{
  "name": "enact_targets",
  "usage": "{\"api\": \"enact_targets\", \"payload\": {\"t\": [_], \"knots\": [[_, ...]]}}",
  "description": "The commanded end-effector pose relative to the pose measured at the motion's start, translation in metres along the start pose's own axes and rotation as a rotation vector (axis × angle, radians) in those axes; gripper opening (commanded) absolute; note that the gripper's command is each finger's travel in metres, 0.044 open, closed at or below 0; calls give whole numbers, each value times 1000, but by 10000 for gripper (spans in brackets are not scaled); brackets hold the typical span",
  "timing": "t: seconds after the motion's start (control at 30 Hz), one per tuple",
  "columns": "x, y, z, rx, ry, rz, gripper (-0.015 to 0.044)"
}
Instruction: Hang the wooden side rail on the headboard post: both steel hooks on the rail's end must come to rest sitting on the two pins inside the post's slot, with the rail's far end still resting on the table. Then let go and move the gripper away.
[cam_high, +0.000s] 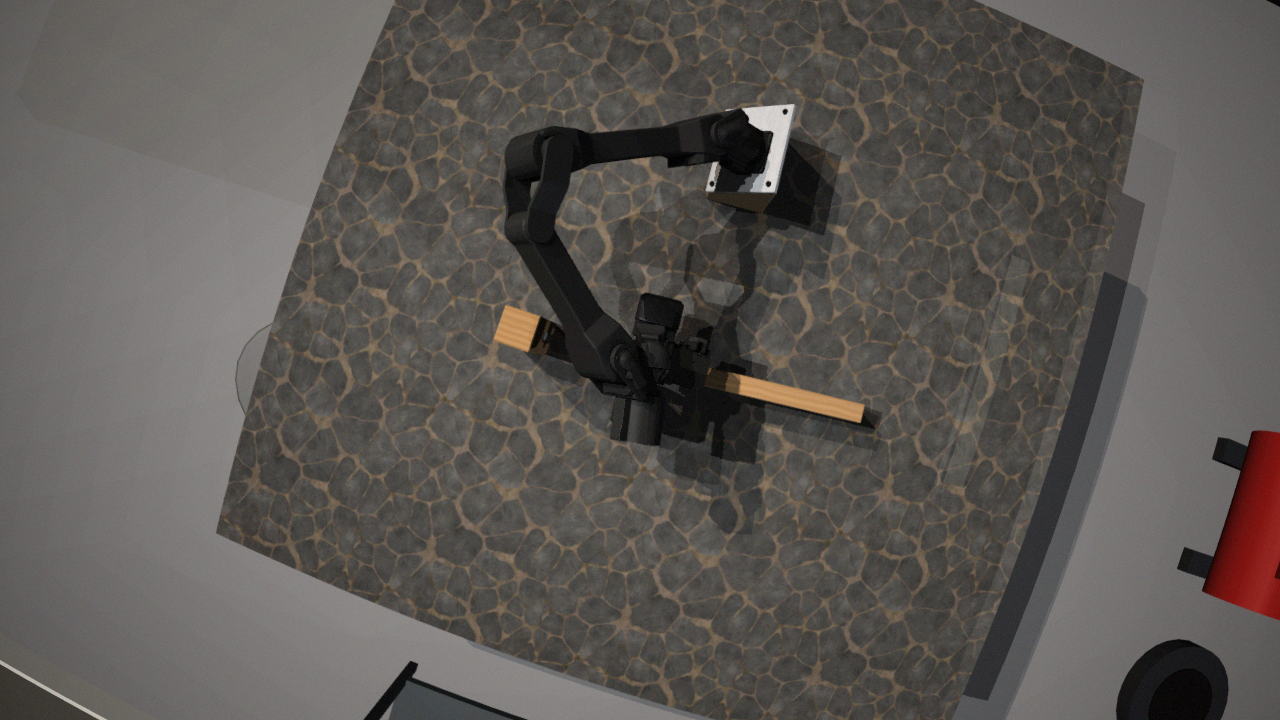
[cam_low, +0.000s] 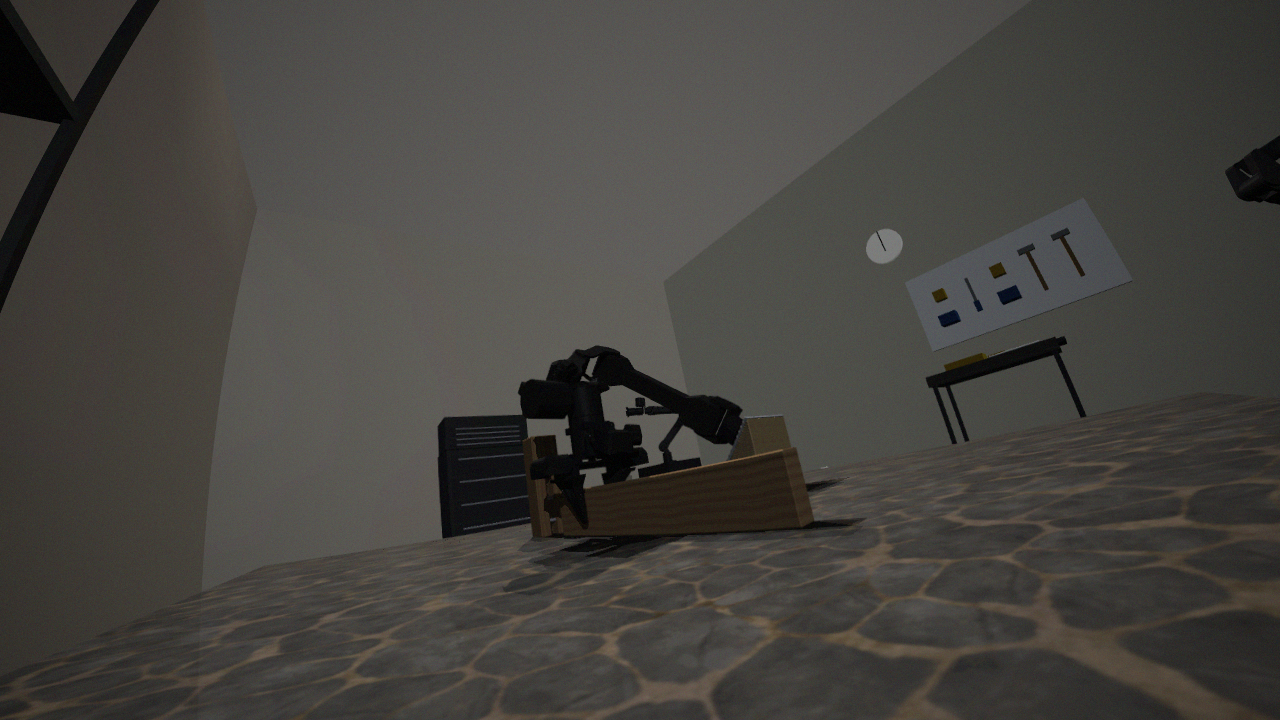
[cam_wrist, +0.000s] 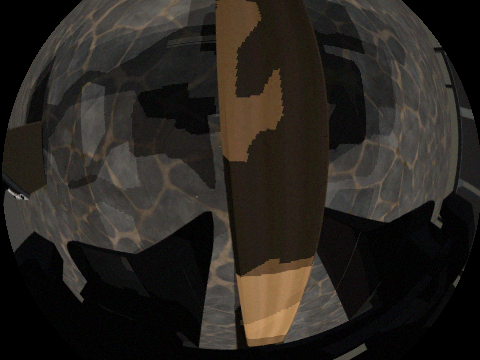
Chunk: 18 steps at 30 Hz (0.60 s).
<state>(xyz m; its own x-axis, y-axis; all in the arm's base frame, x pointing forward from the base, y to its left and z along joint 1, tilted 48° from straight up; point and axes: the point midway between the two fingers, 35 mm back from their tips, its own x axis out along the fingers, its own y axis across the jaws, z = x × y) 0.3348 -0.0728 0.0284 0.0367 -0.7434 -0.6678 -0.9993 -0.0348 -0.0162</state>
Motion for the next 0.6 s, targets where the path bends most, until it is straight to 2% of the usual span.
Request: {"api": "enact_targets", "payload": {"t": [0.0,0.07,0.27,0.37,0.57], "knots": [[1,1,0,-7,3,2,177],[1,1,0,-7,3,2,125],[1,1,0,-7,3,2,85],[1,1,0,-7,3,2,6],[1,1,0,-7,3,2,0]]}}
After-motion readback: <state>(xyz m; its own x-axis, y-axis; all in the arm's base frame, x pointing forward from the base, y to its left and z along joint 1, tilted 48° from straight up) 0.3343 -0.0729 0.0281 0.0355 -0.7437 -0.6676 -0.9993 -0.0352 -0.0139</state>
